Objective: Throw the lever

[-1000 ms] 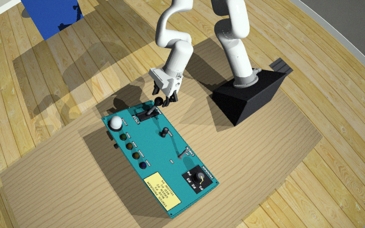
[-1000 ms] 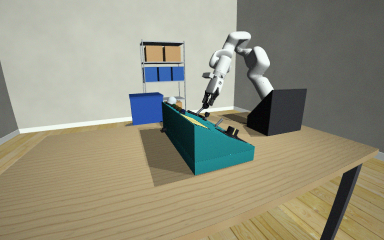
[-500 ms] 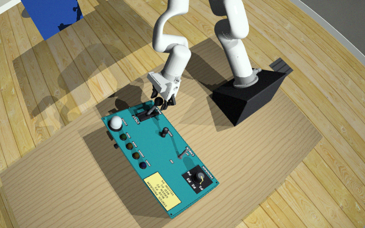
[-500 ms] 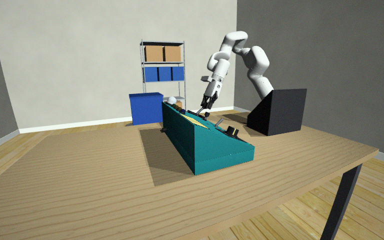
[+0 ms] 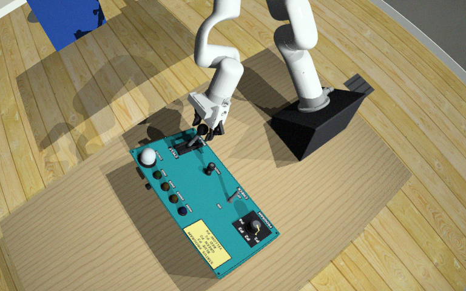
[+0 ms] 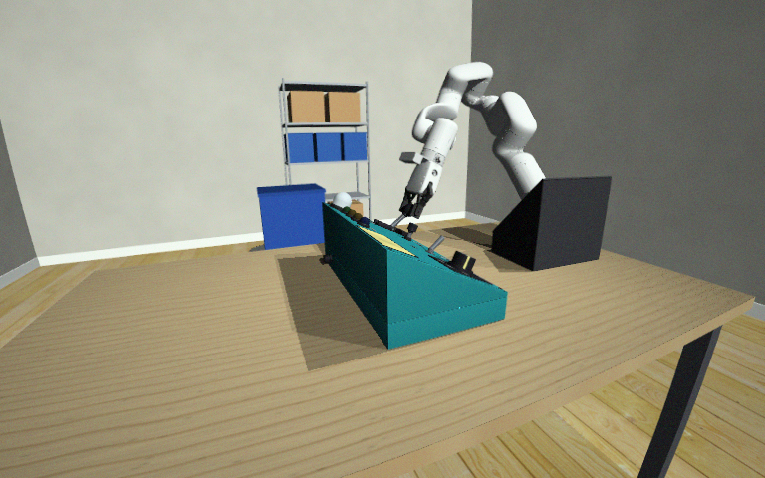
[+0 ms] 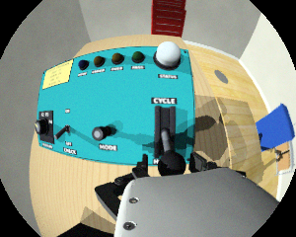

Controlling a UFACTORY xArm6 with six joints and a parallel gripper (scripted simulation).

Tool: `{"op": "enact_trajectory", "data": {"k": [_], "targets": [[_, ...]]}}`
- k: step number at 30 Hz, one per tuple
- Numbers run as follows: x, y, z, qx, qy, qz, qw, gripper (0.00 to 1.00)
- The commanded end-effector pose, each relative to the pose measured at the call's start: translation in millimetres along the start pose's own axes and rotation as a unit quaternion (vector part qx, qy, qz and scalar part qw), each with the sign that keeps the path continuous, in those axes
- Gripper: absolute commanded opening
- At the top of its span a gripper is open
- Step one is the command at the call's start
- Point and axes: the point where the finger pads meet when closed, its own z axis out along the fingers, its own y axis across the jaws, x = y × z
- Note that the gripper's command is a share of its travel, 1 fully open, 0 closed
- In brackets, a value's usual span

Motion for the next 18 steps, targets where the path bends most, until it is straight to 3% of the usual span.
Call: {"op": "enact_trajectory", "data": {"k": [1, 18], "targets": [[1.2, 0.2, -0.4, 0.0, 0.001, 0.0, 1.0, 0.76], [2.4, 0.5, 4.1, 0.0, 0.001, 0.0, 1.0, 0.76]]}}
